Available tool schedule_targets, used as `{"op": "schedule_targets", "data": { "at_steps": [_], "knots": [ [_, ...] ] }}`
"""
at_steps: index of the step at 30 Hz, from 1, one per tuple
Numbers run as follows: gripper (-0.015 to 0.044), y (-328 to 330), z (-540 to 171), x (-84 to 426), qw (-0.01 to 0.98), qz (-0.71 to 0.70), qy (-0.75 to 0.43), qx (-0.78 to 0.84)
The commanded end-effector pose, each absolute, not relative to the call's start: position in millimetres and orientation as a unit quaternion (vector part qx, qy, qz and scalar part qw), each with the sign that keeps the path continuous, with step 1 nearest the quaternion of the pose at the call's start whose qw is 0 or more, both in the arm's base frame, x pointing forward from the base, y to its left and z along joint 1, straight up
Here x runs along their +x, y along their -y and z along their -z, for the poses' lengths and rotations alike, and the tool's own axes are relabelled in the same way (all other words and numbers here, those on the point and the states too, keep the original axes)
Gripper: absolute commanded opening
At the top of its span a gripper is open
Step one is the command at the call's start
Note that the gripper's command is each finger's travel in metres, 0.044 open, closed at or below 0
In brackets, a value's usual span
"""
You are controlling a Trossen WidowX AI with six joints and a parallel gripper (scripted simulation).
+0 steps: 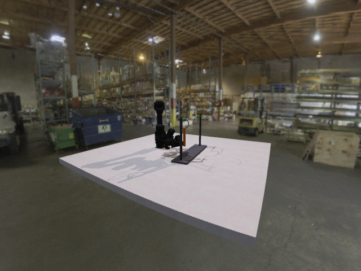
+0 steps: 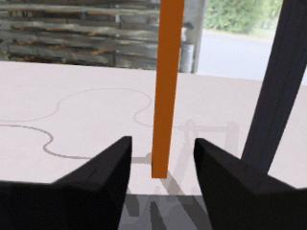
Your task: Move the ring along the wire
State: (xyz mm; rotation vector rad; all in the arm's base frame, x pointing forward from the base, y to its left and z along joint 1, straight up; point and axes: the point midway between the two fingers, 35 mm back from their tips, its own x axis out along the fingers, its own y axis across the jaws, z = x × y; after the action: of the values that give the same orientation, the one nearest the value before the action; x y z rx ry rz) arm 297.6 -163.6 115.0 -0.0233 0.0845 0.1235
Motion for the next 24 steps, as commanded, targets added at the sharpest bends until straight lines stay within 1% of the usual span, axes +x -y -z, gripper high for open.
{"op": "schedule_targets", "data": {
  "at_steps": [1, 17, 24],
  "knots": [
    [0.016, 164, -116, 304, 0.997, -0.06, -0.04, -0.011],
    [0.016, 158, -114, 329, 0.997, -0.06, -0.037, -0.01],
    [0.016, 157, -114, 332, 0.997, -0.06, -0.037, -0.01]
  ]
}}
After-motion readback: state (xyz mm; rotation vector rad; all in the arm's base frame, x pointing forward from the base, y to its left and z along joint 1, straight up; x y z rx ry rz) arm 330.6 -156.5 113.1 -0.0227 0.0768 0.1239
